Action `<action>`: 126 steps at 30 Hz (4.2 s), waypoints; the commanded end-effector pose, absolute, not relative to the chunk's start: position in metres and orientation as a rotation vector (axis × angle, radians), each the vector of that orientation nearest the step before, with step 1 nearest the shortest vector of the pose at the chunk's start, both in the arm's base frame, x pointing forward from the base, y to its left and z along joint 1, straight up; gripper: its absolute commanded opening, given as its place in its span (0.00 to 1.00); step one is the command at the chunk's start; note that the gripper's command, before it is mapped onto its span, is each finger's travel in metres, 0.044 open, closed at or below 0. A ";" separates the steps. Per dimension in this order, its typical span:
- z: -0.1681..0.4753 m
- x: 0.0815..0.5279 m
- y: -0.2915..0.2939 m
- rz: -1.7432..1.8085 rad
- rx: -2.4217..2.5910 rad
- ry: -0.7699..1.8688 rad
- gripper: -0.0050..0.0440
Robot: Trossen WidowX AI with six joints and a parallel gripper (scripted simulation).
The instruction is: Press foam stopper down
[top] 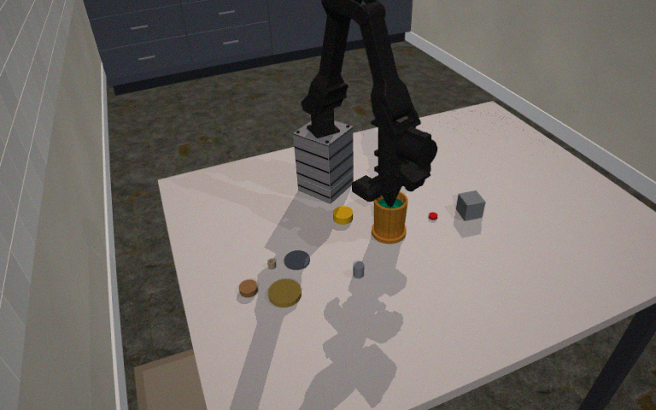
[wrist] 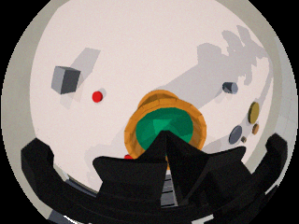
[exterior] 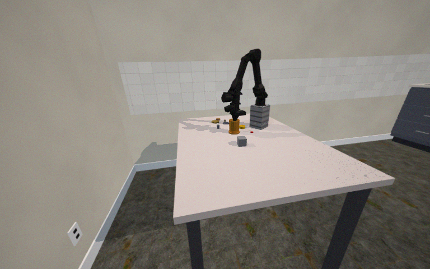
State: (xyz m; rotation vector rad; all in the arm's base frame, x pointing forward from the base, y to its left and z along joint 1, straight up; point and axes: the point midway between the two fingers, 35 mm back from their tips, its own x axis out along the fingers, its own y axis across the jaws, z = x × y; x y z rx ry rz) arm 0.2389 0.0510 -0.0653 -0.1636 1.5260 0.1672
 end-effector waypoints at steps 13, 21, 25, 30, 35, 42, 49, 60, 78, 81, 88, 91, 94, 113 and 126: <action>-0.022 0.248 0.053 0.161 -0.166 1.540 0.10; 0.030 0.246 0.052 0.161 -0.166 1.539 0.10; 0.030 0.246 0.052 0.161 -0.166 1.539 0.10; 0.027 0.244 0.053 0.166 -0.165 1.544 0.10; 0.027 0.244 0.053 0.166 -0.165 1.544 0.10; 0.027 0.244 0.053 0.166 -0.165 1.544 0.10; 0.027 0.244 0.053 0.166 -0.165 1.544 0.10; 0.027 0.244 0.053 0.166 -0.165 1.544 0.10; 0.027 0.244 0.053 0.166 -0.165 1.544 0.10; 0.027 0.244 0.053 0.166 -0.165 1.544 0.10; 0.027 0.244 0.053 0.166 -0.165 1.544 0.10; 0.027 0.244 0.053 0.166 -0.165 1.544 0.10; 0.027 0.244 0.053 0.166 -0.165 1.544 0.10; 0.000 0.246 0.052 0.163 -0.167 1.548 0.10; -0.024 0.246 0.052 0.161 -0.166 1.540 0.10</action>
